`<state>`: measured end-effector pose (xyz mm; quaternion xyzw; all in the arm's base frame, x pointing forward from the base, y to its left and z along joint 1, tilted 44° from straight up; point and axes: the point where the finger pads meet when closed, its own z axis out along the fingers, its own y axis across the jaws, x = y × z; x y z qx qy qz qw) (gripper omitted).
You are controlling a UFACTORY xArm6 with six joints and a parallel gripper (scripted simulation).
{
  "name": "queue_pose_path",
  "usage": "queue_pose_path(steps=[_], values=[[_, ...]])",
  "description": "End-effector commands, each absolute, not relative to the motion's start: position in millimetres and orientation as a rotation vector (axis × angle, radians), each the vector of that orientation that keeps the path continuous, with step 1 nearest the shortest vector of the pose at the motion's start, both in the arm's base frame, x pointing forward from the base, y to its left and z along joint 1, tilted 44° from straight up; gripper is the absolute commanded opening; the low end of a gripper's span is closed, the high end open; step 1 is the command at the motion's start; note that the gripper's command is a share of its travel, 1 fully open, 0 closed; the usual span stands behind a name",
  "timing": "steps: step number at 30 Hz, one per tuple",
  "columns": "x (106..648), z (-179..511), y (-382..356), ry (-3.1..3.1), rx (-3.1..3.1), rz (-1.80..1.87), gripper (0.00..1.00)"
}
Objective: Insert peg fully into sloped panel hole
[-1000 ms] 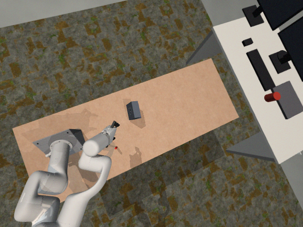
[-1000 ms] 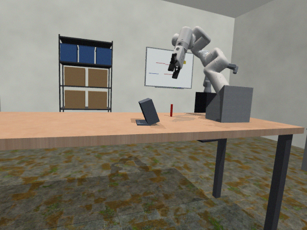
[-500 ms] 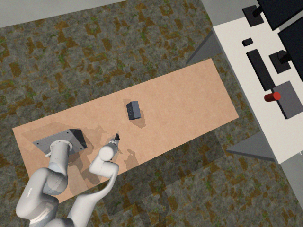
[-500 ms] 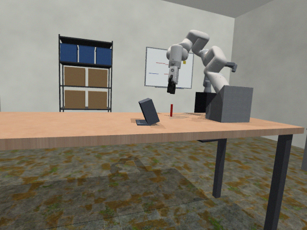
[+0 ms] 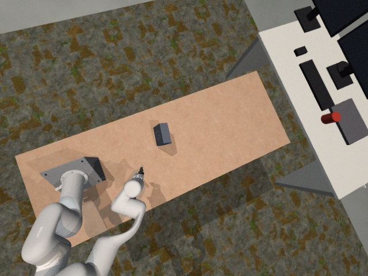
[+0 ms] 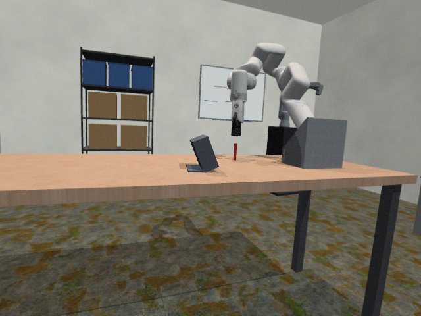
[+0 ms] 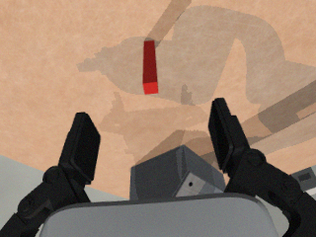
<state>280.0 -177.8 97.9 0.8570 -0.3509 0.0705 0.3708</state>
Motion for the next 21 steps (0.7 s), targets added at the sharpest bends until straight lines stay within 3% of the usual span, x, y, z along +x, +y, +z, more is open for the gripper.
queue_pose_path(steps=[1,21], values=[[279,92,-184,-0.899,2.199,0.182,1.00],[276,75,-201,-0.899,2.198,0.182,1.00]])
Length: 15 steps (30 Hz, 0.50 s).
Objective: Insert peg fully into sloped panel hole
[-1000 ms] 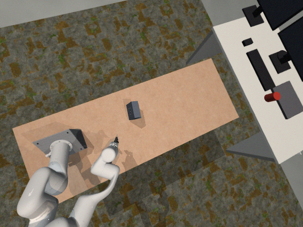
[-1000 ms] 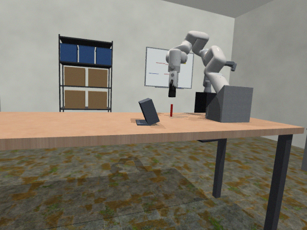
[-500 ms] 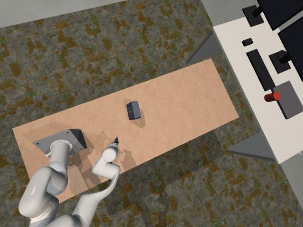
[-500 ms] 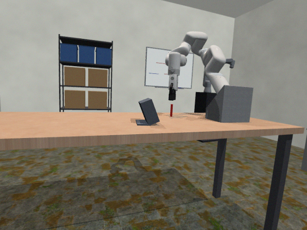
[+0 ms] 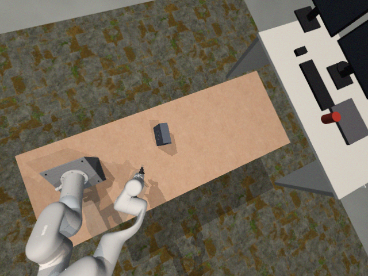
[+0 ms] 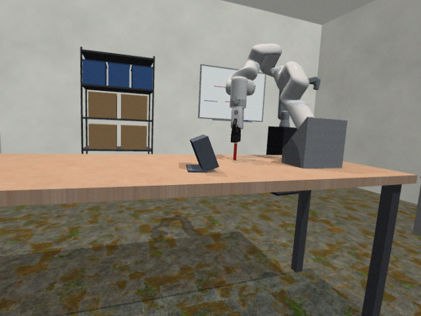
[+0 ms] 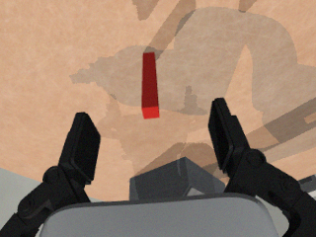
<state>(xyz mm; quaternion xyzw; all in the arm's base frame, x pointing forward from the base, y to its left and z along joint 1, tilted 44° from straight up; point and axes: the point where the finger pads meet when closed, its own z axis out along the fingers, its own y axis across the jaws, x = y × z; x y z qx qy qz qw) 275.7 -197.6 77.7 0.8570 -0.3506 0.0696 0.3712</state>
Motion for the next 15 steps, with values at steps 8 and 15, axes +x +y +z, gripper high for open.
queue_pose_path(steps=[8,15], values=[[275,67,-208,-0.899,2.199,0.182,1.00],[274,62,-212,-0.899,2.199,0.182,1.00]])
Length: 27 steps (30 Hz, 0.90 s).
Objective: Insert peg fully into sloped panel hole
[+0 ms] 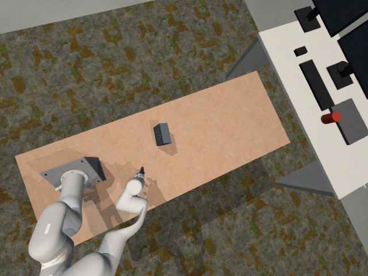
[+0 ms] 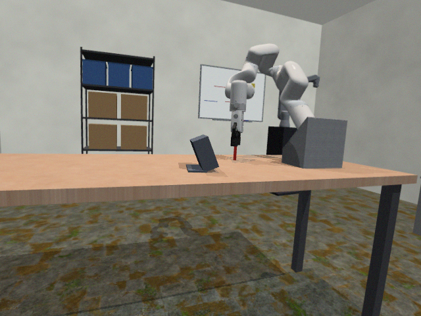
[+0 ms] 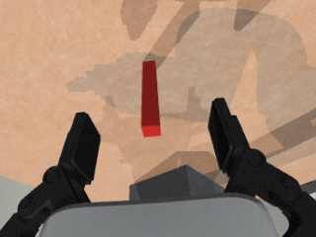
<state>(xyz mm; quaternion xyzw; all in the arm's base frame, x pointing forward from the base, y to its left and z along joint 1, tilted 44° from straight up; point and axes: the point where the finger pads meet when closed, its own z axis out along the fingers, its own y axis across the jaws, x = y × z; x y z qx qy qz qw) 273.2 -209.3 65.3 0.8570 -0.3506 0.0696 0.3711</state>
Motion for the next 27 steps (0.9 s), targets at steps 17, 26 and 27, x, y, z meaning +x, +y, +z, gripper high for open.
queue_pose_path(steps=[17,26,27], values=[[274,64,-211,-0.899,2.198,0.181,0.00],[277,77,-199,-0.899,2.198,0.182,0.00],[278,81,-195,-0.899,2.198,0.182,0.00]])
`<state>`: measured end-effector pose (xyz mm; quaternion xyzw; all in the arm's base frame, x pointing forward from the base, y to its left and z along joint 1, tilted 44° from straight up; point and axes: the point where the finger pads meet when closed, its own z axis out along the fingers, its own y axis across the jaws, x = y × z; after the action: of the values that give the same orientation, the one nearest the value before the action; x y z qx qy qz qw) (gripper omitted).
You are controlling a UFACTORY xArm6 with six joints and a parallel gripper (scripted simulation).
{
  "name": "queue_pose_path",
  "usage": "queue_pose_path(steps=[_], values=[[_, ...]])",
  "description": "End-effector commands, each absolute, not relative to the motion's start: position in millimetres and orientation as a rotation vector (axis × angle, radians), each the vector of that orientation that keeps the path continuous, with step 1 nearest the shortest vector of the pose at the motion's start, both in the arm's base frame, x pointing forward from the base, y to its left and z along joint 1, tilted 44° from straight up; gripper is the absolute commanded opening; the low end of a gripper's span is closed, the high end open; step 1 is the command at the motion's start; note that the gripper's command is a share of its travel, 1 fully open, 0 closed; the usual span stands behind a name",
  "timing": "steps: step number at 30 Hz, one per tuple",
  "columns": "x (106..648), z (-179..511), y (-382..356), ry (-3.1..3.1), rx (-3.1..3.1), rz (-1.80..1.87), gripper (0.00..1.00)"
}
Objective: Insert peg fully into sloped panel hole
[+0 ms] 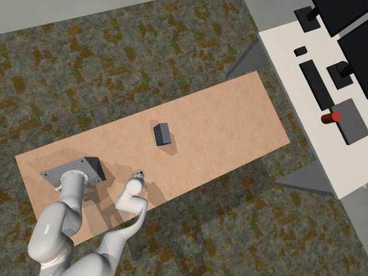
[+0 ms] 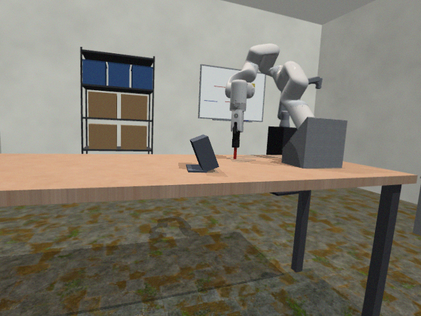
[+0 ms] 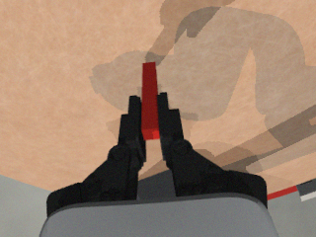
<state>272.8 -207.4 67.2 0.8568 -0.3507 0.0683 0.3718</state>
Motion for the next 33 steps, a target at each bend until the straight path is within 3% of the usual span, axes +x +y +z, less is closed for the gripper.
queue_pose_path(steps=[1,16,33], values=[[278,85,-192,-0.899,2.198,0.182,0.00],[287,125,-154,-0.899,2.199,0.182,0.00],[288,103,-157,-0.746,2.167,0.161,0.00]])
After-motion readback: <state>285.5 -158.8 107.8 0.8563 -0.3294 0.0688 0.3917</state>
